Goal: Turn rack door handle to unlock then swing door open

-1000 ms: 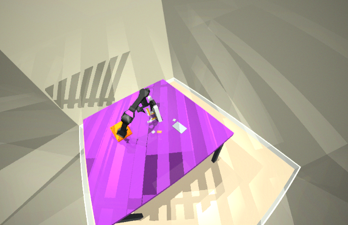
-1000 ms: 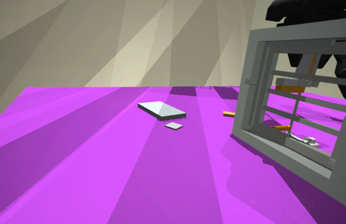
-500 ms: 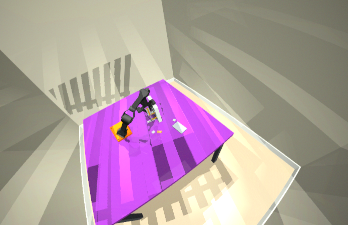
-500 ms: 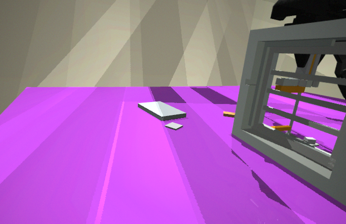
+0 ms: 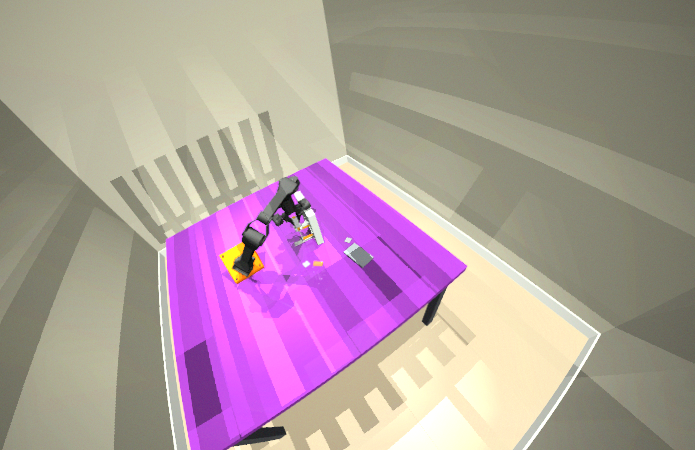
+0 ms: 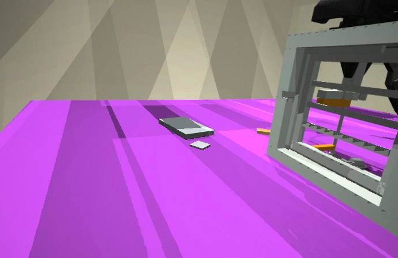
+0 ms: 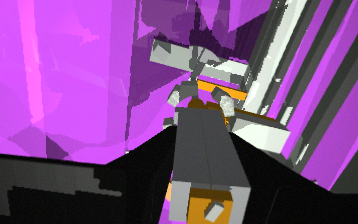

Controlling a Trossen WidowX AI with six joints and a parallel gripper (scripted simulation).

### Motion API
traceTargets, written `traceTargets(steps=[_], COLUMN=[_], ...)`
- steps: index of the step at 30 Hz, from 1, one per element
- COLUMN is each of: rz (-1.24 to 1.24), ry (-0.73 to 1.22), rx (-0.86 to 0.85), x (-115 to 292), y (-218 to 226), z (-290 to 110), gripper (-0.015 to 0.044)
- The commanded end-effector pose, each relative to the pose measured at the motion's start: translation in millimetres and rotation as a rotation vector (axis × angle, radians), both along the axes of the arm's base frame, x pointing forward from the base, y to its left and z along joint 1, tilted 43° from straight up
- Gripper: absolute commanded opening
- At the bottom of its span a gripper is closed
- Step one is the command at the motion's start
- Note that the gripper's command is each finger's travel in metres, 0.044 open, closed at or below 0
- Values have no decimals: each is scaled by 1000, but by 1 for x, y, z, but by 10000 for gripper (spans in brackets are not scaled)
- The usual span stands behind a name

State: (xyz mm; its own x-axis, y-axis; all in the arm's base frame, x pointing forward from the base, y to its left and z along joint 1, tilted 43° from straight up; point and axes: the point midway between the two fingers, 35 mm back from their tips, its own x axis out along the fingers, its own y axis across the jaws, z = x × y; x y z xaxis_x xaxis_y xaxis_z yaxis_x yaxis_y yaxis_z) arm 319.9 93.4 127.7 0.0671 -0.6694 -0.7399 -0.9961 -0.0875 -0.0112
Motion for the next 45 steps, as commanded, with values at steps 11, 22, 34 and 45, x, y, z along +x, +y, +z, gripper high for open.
traceTargets(steps=[11, 22, 34, 45], rz=[-121, -275, -425, -557], ry=[-104, -239, -374, -492], rx=[9, 20, 31, 43], x=[-6, -15, -29, -44], y=[2, 7, 15, 26], z=[-3, -8, -17, -28], gripper=[21, 21, 21, 21])
